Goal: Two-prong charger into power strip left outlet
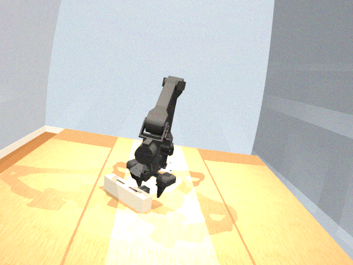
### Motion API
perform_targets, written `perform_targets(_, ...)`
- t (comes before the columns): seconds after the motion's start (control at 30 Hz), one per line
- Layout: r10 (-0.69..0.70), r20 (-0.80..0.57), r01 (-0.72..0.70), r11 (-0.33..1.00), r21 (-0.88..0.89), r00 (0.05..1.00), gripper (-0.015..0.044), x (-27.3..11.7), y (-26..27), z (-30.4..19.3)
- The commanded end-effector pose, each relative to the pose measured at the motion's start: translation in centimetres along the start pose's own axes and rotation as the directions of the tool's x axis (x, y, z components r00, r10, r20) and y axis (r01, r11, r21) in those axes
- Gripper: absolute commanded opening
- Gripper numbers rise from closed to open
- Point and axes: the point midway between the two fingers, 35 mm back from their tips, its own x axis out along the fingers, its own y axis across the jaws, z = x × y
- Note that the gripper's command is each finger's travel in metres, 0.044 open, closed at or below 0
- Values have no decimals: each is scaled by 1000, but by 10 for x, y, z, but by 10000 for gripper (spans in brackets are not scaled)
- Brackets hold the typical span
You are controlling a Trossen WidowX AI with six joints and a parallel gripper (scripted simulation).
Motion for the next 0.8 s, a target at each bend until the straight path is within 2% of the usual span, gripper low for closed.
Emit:
perform_targets(0.0, -5, -4, 5, 1000, 1, 1000, 440, 2, -1, -7)
perform_targets(0.77, -4, -7, 4, 1000, 2, 1000, 440, 5, -1, -38)
